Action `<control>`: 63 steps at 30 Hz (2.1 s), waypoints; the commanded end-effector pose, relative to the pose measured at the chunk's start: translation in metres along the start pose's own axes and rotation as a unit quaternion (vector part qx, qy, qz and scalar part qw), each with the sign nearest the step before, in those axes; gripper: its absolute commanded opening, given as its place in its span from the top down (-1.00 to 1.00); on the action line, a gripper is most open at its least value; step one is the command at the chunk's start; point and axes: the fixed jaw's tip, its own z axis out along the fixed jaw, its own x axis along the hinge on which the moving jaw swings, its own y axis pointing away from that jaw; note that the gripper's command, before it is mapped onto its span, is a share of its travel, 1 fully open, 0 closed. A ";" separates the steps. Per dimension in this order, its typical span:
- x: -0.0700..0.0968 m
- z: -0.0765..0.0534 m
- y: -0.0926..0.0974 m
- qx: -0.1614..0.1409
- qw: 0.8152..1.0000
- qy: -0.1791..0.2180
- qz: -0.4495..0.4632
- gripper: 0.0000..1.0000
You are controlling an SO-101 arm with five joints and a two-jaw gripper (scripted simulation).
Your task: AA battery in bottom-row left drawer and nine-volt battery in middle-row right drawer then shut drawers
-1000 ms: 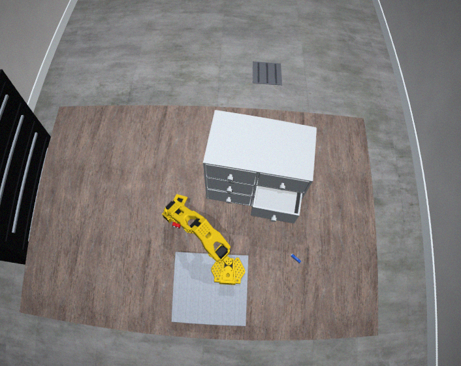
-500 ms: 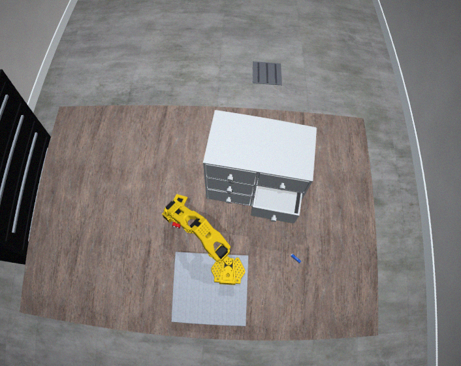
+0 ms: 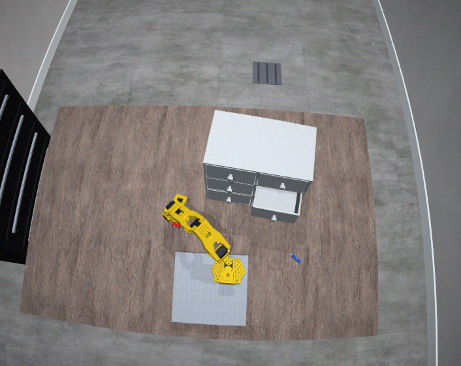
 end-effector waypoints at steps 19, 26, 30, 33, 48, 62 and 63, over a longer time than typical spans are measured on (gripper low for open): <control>0.001 -0.041 -0.002 0.007 1.000 0.004 -0.001 1.00; 0.002 -0.051 -0.003 0.007 1.000 0.004 -0.001 1.00; 0.002 -0.051 -0.003 0.007 1.000 0.004 -0.001 1.00; 0.001 -0.052 -0.006 0.007 1.000 0.004 -0.021 1.00; 0.000 -0.055 -0.032 0.006 0.989 0.005 -0.148 1.00; 0.004 -0.056 -0.061 0.006 0.959 0.005 -0.282 1.00; 0.005 -0.056 -0.064 0.006 0.956 0.005 -0.292 1.00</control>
